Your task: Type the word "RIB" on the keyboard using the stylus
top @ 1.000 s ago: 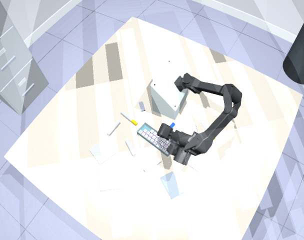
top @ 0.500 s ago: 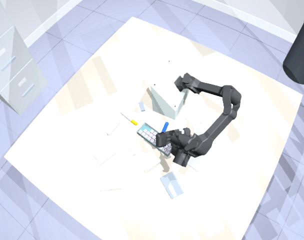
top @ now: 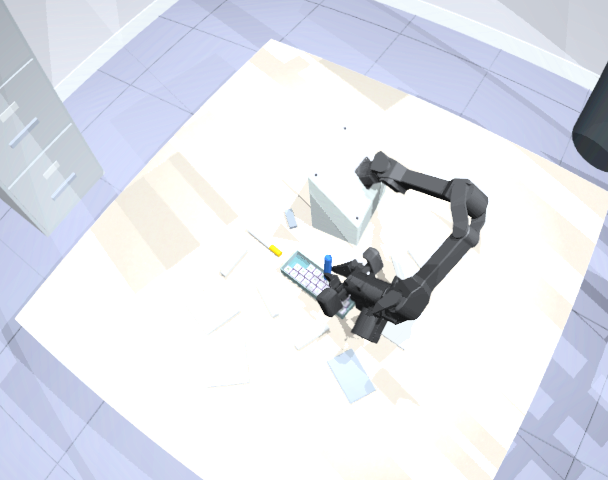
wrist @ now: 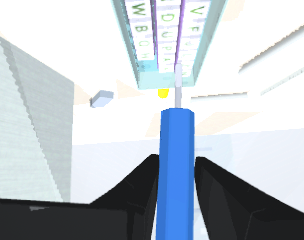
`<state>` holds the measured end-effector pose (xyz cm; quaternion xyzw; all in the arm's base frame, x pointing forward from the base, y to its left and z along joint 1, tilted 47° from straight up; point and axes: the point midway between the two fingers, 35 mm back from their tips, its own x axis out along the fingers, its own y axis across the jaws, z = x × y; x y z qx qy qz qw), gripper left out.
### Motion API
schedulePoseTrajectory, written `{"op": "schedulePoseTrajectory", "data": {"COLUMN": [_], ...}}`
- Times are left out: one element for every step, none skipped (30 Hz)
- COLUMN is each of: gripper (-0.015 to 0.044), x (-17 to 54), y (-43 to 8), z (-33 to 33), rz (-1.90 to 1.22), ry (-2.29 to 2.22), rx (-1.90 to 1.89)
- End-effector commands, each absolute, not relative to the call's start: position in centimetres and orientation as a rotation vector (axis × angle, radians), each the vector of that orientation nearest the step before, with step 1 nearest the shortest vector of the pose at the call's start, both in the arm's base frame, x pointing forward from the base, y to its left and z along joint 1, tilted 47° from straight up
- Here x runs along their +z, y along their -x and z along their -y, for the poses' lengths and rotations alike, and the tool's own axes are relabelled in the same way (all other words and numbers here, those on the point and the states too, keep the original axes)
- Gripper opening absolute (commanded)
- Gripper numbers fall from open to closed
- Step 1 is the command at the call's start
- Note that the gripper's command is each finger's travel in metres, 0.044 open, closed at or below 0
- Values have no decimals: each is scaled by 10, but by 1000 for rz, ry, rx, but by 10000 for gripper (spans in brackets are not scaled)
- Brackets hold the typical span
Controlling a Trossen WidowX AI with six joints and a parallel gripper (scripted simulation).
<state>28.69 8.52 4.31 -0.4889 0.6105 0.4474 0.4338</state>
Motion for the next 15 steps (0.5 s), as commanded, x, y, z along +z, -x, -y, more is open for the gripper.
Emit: {"op": "schedulePoseTrajectory", "data": {"gripper": [0,0,0,0,0,0,0,0,0,0,0,0,0,0,0], "x": [43,43,43,43,43,43,42,41,39,36,32,29,26,22,20], "y": [-290,-290,-290,-290,-290,-290,-290,-289,-289,-288,-288,-287,-286,-285,-285], "z": [-83,-83,-83,-83,-83,-83,-83,-85,-87,-90,-94,-98,-101,-105,-107], "rz": [-1488,-1486,-1486,-1486,-1486,-1486,-1486,-1486,-1486,-1486,-1486,-1486,-1486,-1486,-1486], "ry": [1310,1314,1314,1314,1314,1314,1314,1314,1314,1314,1314,1314,1314,1314,1314], "rx": [1199,1203,1203,1203,1203,1203,1203,1203,1203,1203,1204,1204,1204,1204,1204]}}
